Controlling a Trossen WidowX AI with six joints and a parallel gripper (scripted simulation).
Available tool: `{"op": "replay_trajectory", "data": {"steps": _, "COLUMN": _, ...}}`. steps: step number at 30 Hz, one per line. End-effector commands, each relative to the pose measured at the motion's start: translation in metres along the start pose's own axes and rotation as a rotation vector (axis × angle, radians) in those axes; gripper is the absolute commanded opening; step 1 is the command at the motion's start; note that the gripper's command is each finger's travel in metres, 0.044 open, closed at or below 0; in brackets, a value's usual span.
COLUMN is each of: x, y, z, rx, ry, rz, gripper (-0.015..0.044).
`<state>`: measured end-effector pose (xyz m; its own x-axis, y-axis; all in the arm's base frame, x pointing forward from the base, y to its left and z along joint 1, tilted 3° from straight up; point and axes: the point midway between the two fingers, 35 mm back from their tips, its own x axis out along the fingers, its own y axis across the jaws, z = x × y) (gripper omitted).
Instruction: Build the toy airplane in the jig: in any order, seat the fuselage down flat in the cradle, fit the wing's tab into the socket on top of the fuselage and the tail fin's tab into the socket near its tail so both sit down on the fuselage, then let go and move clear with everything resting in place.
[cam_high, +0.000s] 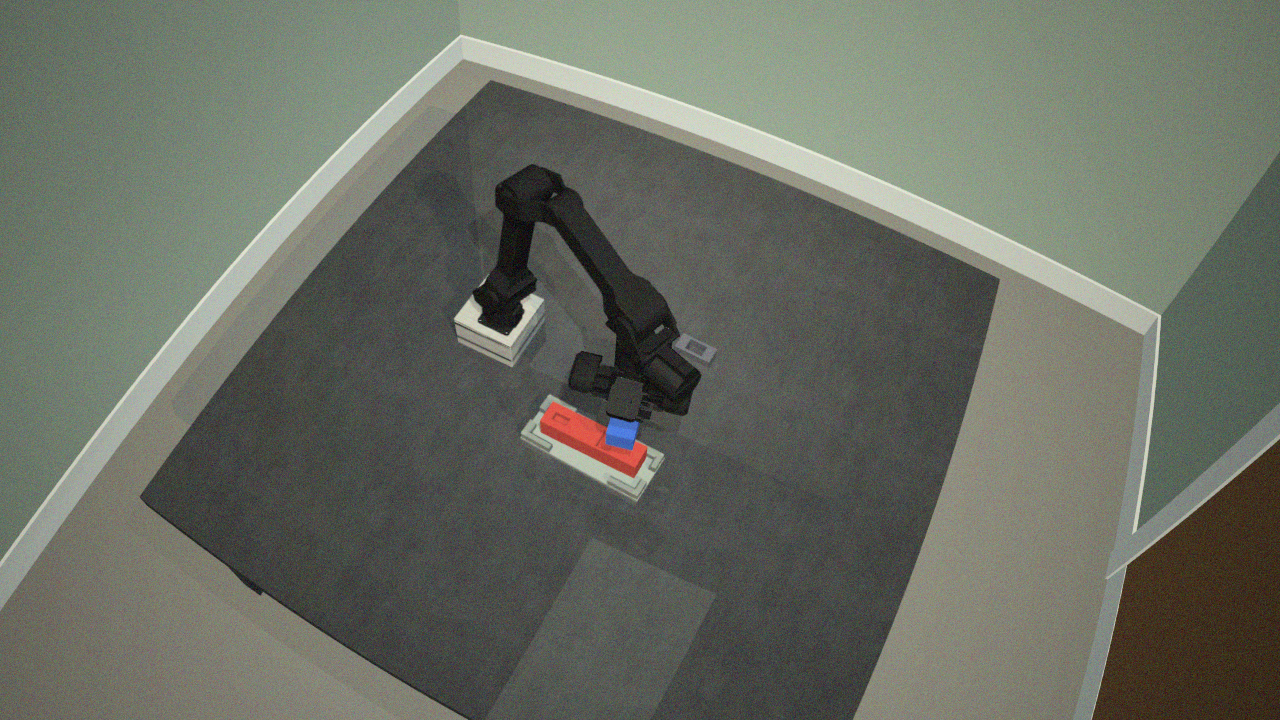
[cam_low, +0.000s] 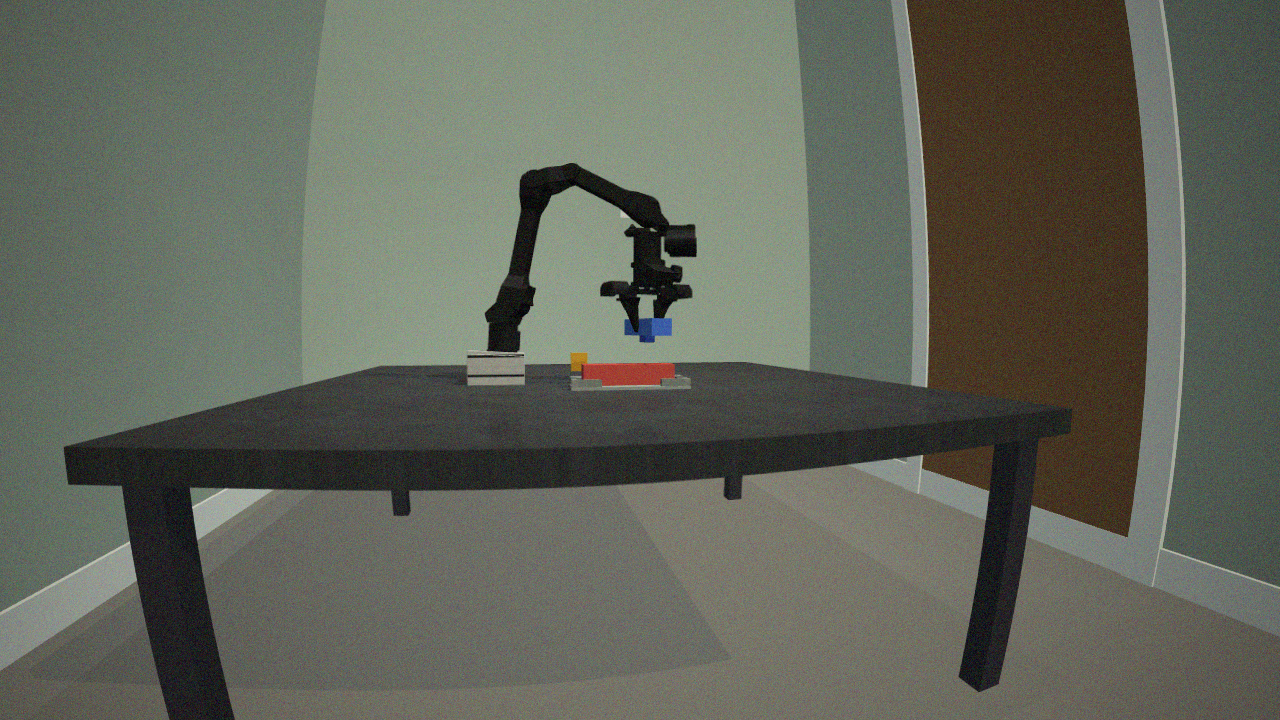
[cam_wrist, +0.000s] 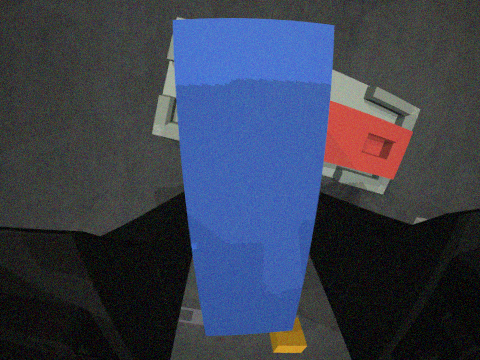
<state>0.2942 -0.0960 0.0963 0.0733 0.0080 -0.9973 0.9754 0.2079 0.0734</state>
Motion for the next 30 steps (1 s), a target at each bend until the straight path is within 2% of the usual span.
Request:
{"op": "replay_trajectory", "data": {"steps": 1, "x": 0.003, "y": -0.010, "z": 0.010, "rx": 0.087, "ry": 0.002, "rz": 0.002, "gripper": 0.0000}}
{"op": "replay_trajectory", "data": {"steps": 11, "x": 0.008, "y": -0.029, "z": 0.027, "rx": 0.243, "ry": 0.002, "rz": 0.002, "gripper": 0.0000}}
{"op": "replay_trajectory", "data": {"steps": 18, "x": 0.008, "y": -0.029, "z": 0.027, "rx": 0.243, "ry": 0.002, "rz": 0.002, "gripper": 0.0184}}
{"op": "replay_trajectory", "data": {"steps": 19, "x": 0.008, "y": -0.029, "z": 0.027, "rx": 0.243, "ry": 0.002, "rz": 0.002, "gripper": 0.0195}}
{"op": "replay_trajectory", "data": {"steps": 30, "x": 0.008, "y": -0.029, "z": 0.027, "rx": 0.243, "ry": 0.002, "rz": 0.002, "gripper": 0.0195}}
